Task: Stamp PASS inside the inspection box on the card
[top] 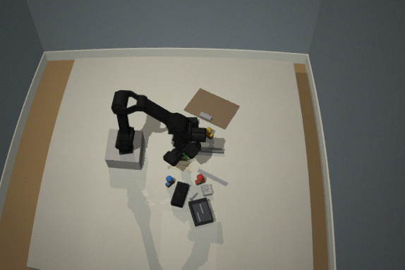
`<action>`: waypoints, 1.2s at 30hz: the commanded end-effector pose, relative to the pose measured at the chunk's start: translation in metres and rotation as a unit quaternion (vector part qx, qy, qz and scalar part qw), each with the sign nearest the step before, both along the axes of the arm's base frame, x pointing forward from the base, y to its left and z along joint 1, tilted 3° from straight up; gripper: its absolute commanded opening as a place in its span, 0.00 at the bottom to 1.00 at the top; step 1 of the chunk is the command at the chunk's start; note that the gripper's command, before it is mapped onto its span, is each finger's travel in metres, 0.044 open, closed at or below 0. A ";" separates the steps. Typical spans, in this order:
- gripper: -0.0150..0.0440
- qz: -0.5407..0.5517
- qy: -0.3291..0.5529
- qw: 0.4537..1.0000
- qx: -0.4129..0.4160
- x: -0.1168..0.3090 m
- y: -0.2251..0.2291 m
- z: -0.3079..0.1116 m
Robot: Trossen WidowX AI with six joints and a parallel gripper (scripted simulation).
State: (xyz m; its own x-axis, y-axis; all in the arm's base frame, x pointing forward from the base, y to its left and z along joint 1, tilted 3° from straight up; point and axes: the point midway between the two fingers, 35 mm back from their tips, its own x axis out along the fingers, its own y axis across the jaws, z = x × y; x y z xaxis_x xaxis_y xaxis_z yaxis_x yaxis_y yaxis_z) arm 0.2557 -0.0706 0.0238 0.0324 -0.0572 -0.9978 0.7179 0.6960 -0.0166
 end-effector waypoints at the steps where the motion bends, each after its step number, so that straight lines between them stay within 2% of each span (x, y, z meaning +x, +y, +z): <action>1: 0.25 0.000 0.002 1.000 -0.001 -0.002 0.000 -0.004; 36: 0.25 0.000 0.002 1.000 -0.003 -0.003 -0.001 -0.027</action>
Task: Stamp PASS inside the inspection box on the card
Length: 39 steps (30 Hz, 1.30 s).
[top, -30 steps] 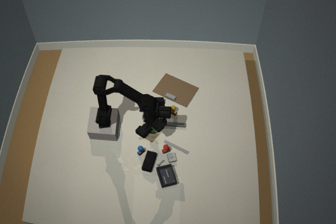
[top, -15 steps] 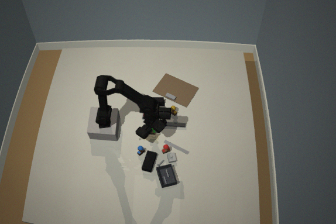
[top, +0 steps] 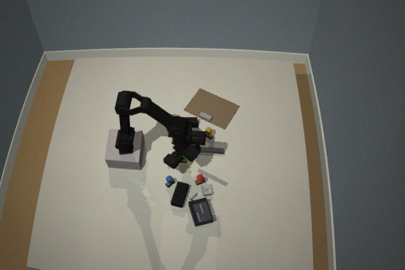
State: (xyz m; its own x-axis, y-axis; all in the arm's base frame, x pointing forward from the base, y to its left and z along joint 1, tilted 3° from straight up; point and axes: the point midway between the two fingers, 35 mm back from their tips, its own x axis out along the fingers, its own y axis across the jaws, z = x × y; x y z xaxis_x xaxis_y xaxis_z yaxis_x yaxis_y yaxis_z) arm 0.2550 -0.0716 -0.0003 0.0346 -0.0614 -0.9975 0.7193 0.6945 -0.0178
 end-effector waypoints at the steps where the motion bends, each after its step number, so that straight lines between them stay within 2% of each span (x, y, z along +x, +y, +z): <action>1: 0.25 0.001 0.003 1.000 -0.001 -0.002 0.000 -0.004; 39: 0.25 0.002 0.002 1.000 -0.002 -0.003 -0.001 -0.014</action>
